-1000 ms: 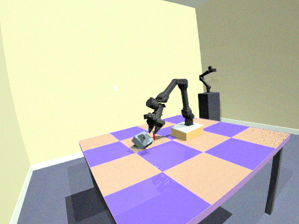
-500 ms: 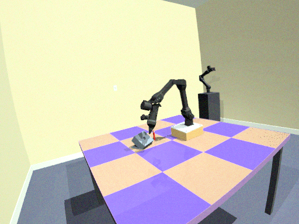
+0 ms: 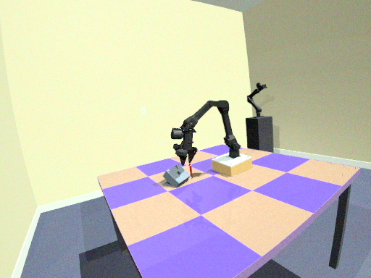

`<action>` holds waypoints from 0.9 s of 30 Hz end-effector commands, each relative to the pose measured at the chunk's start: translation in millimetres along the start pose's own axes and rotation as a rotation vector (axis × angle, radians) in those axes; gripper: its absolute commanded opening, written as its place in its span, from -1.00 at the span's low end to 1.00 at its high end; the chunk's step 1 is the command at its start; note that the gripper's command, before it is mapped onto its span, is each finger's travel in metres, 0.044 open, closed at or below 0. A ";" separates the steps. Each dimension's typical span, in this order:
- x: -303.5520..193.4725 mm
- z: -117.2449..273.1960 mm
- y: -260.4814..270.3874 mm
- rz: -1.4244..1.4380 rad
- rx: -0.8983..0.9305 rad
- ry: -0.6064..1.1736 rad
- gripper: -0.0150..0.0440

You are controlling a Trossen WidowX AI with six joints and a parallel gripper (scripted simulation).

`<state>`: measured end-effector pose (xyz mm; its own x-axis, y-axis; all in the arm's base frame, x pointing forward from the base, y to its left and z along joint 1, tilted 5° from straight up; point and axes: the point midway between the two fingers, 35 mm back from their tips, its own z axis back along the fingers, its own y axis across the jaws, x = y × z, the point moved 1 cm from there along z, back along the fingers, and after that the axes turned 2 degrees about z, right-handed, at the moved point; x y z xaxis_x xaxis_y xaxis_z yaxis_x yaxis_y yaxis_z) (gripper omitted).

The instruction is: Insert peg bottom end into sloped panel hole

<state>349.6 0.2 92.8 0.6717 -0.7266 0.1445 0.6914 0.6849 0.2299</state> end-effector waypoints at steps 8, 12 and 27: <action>13.1 2.1 -43.5 -0.302 -0.098 0.063 1.00; 16.3 3.7 -60.7 -0.416 -0.138 0.085 1.00; 17.4 -5.6 -72.1 -0.487 -0.163 0.098 1.00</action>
<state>312.8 -62.5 77.9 0.2821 -0.9590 -0.0268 0.9558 0.2786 0.0943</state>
